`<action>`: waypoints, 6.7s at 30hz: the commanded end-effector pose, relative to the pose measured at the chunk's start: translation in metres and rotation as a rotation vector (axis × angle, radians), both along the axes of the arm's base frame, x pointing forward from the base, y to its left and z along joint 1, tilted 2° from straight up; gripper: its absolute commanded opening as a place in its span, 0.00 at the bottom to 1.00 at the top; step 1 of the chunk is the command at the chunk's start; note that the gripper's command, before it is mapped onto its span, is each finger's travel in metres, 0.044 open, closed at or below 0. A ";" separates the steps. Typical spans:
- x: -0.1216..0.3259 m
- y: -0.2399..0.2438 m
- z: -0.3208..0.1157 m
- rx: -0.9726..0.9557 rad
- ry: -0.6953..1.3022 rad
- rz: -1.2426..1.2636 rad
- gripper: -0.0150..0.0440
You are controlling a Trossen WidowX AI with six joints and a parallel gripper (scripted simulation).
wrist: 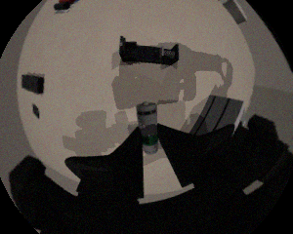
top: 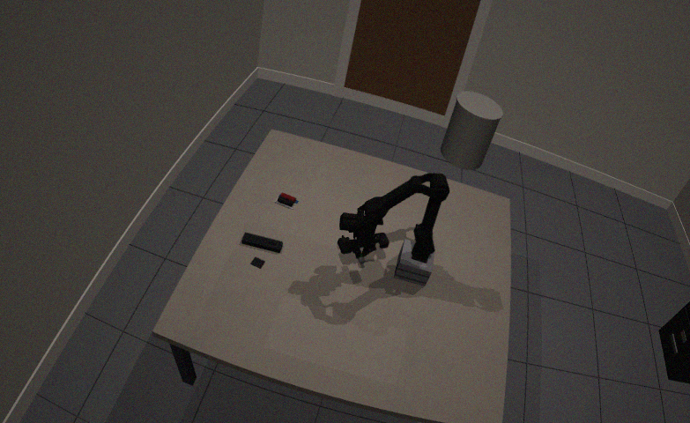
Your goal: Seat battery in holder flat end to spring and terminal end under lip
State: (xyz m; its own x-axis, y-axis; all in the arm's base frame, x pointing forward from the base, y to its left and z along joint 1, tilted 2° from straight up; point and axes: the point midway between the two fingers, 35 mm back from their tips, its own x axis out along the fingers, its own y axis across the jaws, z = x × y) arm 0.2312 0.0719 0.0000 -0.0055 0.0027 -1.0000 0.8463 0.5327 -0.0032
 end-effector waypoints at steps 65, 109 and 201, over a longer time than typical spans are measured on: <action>0.050 -0.115 -0.021 -0.072 -0.273 1.434 0.38; 0.032 -0.124 -0.041 -0.140 -0.548 1.415 0.38; 0.040 -0.121 -0.052 0.059 -0.046 1.437 0.38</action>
